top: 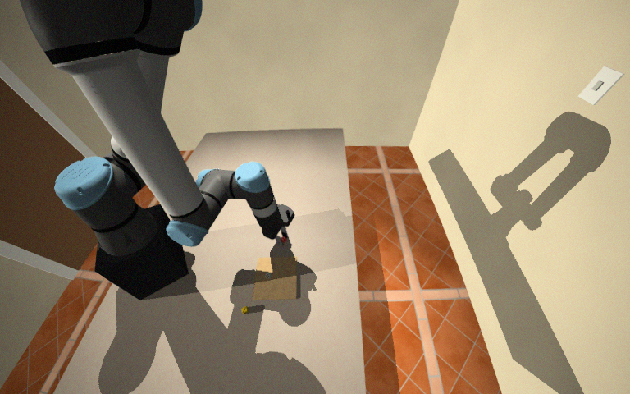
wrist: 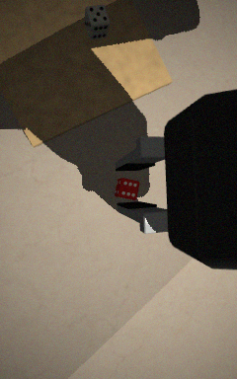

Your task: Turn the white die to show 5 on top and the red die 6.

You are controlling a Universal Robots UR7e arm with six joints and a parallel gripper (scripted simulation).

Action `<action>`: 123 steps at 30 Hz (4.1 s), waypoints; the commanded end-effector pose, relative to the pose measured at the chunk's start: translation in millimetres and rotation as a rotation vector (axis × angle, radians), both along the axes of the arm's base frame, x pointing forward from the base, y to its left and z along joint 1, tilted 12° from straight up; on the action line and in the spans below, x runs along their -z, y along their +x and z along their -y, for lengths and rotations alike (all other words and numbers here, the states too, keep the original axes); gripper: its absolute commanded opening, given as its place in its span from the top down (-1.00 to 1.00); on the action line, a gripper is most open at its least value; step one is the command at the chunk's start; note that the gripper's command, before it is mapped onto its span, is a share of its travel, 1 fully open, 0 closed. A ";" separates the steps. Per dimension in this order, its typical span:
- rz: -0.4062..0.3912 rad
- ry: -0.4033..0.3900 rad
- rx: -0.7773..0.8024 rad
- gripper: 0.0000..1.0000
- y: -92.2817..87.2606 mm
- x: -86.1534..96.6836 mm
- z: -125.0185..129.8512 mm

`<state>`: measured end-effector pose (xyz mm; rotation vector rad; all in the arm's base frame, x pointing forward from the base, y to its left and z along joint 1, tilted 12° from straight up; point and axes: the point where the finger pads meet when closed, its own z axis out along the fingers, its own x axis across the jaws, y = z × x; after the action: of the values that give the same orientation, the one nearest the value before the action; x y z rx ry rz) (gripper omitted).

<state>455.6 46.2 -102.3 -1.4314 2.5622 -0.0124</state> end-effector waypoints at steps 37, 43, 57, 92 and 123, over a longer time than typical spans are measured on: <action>0.001 0.000 0.000 0.32 0.4 -0.3 0.1; 0.001 0.000 0.000 0.32 0.4 -0.3 0.1; 0.001 0.000 0.000 0.32 0.4 -0.3 0.1; 0.001 0.000 0.000 0.32 -11.5 -63.3 6.0; 0.001 0.000 0.000 0.32 -18.1 -98.2 9.3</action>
<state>437.3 37.0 -4.7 -1.4313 2.5619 -0.0128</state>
